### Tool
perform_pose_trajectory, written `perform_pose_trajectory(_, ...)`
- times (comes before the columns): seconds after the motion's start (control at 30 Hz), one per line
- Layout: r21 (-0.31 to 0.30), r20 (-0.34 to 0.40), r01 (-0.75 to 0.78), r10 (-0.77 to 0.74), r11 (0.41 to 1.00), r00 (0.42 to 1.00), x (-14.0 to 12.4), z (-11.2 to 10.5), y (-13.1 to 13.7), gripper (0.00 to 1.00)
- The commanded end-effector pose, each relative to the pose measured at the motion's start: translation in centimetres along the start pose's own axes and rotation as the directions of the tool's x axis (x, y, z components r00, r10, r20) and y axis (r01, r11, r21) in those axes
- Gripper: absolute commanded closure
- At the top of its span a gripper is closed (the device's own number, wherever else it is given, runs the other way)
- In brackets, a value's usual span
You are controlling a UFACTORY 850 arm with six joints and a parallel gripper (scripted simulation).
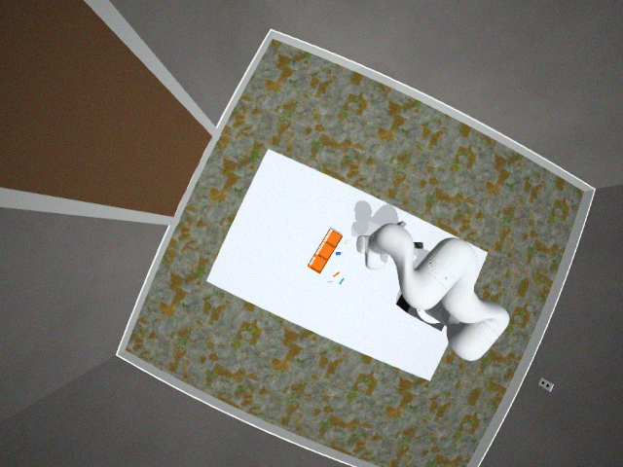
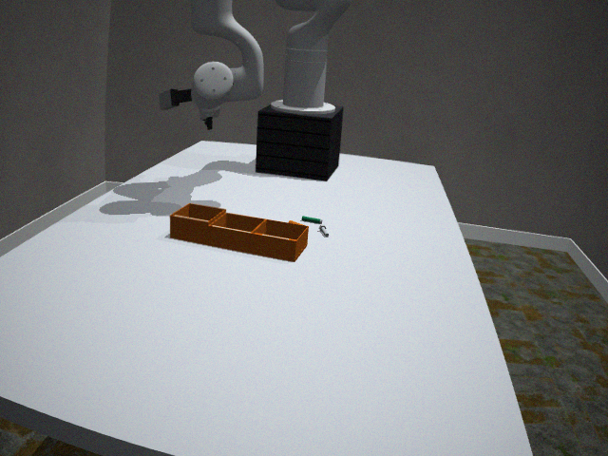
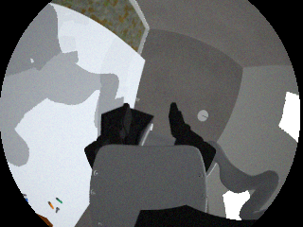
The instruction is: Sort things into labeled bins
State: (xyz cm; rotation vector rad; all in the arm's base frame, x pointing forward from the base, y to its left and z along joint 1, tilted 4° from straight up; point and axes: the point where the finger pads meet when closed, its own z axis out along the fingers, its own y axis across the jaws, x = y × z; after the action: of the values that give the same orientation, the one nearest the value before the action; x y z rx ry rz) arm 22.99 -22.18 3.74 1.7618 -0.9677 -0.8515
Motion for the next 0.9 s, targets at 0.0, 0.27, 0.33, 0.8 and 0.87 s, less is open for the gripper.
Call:
perform_pose_trajectory(0.0, 0.034, -0.028, 0.026, -0.025, 0.999, 0.999, -0.3, -1.1, 0.6, 0.93)
perform_pose_trajectory(0.27, 0.221, -0.027, 0.186, -0.185, 0.957, 0.982, -2.0, -3.9, -2.7, 0.93)
perform_pose_trajectory(0.33, 0.221, -0.027, 0.186, -0.185, 0.957, 0.982, -2.1, -4.1, -2.9, 0.93)
perform_pose_trajectory(0.8, 0.408, -0.154, 0.367, -0.333, 0.836, 0.93, -3.9, -9.0, -6.0, 0.93)
perform_pose_trajectory(0.87, 0.456, -0.214, 0.425, -0.368, 0.782, 0.905, -4.3, -10.4, -6.7, 0.93)
